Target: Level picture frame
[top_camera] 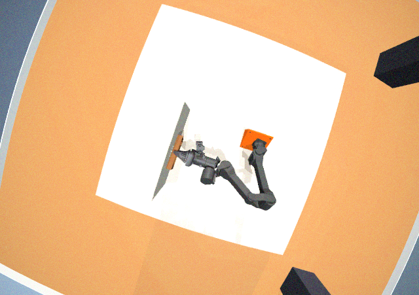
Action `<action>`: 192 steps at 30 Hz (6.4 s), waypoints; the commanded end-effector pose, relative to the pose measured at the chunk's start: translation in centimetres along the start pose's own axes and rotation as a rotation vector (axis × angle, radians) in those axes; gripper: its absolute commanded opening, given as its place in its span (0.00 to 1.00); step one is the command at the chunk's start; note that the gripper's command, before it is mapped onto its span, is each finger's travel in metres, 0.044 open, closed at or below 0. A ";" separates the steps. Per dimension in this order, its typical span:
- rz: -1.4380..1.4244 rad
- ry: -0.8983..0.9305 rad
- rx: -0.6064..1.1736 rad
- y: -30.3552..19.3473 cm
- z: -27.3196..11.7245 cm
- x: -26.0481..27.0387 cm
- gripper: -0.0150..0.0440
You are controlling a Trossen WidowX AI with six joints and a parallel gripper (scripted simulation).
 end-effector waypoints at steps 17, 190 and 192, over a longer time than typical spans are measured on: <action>0.331 0.000 -0.004 0.0 -10.0 -0.4 0.69; 0.162 0.001 -0.001 -0.3 -4.6 -0.2 0.69; 0.162 0.001 -0.001 -0.3 -4.6 -0.2 0.69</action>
Point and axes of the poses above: the point midway between the two fingers, 35 mm back from their tips, its own z axis out along the fingers, its own x axis across the jaws, y = z × x, the point moved 1 cm from there along -z, back along the fingers, and after that the axes turned 2 degrees about z, right-handed, at the moved point
